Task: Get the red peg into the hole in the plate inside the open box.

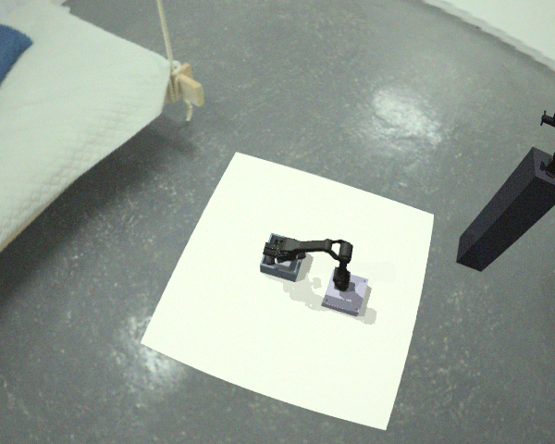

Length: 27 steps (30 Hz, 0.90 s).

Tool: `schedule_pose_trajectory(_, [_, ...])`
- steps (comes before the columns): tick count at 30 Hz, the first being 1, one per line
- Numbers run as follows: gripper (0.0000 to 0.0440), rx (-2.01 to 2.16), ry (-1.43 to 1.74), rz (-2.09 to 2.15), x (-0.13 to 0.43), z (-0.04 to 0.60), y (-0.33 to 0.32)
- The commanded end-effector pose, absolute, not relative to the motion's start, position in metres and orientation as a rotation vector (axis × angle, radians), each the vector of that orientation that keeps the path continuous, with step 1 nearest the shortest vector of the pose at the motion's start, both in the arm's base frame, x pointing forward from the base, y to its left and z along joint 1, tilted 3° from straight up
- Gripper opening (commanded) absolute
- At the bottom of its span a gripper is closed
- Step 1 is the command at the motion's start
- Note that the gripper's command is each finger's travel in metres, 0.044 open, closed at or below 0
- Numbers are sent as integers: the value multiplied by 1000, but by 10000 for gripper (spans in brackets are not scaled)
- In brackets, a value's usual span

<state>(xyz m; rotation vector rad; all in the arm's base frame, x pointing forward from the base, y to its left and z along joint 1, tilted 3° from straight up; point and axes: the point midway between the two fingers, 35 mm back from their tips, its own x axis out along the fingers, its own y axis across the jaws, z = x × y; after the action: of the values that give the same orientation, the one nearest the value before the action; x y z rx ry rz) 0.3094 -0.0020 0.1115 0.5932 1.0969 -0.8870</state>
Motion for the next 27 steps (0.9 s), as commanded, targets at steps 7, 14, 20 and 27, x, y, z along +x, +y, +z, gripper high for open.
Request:
schedule_pose_trajectory(7, [0, 572, 1152, -833, 329, 90, -29])
schedule_pose_trajectory(14, [0, 548, 1207, -770, 334, 70, -36])
schedule_pose_trajectory(20, [100, 532, 1268, -726, 335, 54, -37])
schedule_pose_trajectory(27, [186, 523, 1294, -690, 343, 53, -43])
